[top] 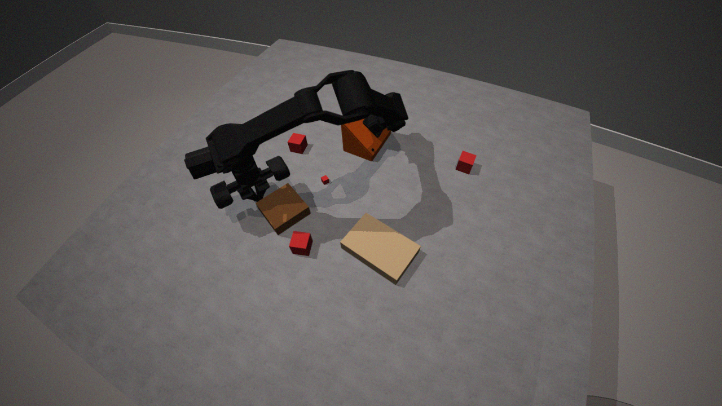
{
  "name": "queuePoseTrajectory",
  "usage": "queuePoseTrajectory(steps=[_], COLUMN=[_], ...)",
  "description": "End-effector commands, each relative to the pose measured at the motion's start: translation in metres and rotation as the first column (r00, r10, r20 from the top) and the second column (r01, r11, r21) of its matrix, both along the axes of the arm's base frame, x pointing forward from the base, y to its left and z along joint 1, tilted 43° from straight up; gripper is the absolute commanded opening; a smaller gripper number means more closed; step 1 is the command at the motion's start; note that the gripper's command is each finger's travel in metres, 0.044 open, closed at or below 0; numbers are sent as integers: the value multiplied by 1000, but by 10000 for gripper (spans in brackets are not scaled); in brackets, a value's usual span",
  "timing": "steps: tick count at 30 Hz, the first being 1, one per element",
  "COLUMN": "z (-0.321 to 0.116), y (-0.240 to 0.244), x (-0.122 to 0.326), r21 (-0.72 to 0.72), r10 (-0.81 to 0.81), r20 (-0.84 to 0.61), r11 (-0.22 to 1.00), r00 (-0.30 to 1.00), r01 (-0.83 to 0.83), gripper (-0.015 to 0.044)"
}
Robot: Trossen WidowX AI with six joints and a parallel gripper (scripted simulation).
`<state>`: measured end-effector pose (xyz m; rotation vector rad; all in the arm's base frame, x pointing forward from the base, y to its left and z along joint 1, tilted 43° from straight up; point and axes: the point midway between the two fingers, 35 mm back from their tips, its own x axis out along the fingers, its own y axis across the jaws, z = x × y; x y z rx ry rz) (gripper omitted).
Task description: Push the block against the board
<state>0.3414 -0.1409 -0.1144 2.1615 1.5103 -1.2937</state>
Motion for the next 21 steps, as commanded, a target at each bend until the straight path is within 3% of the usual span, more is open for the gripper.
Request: queuePoseTrajectory(steps=[1, 21], z=[3, 23], y=[10, 29], x=[4, 19], r21=[10, 11], r10=[6, 5], r20=[-6, -5], r11=[1000, 1000], r00=[1000, 1000], r01=[-6, -5], gripper=[0, 0])
